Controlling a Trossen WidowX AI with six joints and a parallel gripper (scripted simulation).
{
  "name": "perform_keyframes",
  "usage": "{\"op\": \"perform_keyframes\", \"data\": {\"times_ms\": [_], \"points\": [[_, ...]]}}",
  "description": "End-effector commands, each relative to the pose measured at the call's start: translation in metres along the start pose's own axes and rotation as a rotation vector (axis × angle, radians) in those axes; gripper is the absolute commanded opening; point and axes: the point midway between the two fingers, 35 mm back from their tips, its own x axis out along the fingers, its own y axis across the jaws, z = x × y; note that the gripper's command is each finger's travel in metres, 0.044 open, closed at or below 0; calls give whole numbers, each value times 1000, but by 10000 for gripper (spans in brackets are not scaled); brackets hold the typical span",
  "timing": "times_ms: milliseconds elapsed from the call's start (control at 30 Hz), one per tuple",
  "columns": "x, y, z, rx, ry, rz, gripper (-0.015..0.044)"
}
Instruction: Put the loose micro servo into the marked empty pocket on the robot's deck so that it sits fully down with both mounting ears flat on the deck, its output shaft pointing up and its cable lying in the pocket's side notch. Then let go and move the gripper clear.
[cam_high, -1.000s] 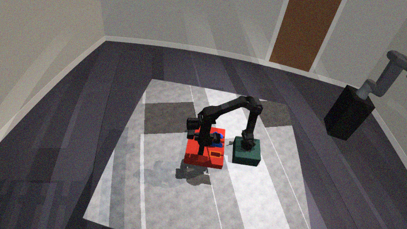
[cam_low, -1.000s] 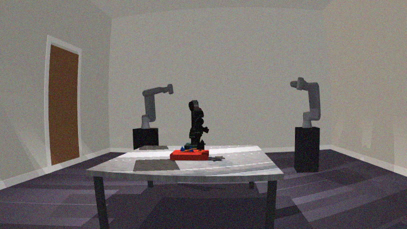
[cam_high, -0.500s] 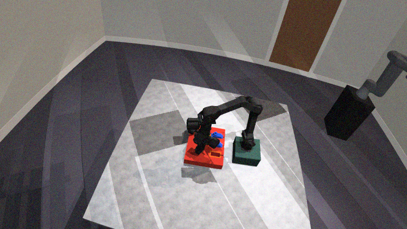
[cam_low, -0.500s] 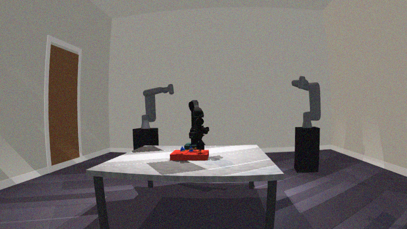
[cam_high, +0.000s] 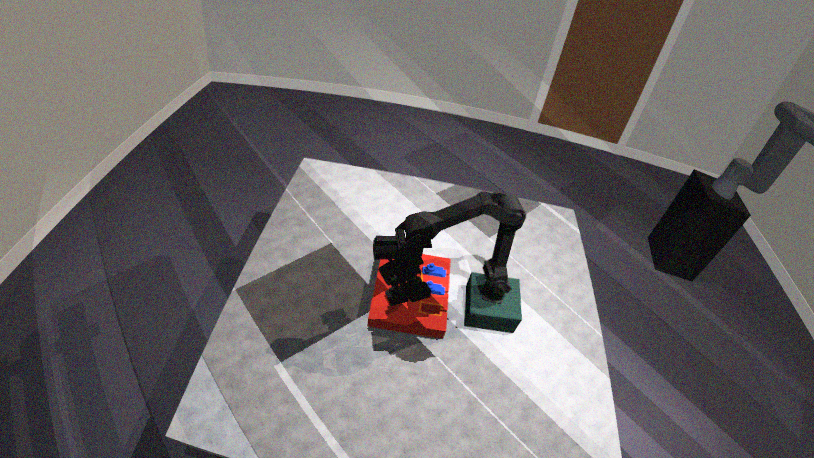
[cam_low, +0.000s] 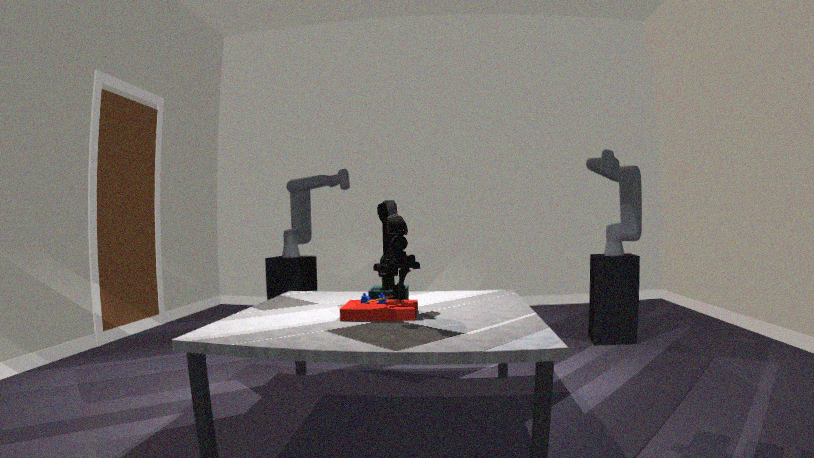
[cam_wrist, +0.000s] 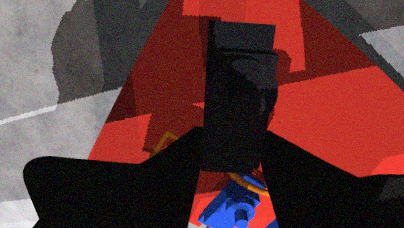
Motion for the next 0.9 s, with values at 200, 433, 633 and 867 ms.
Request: {"op": "perform_keyframes", "data": {"times_ms": [200,433,633,867], "points": [[0,0,0,344,0,-3,0],[0,0,0,532,0,-3,0],[0,2,-4,535,0,-3,0],[0,16,-27,535,3,-2,0]]}}
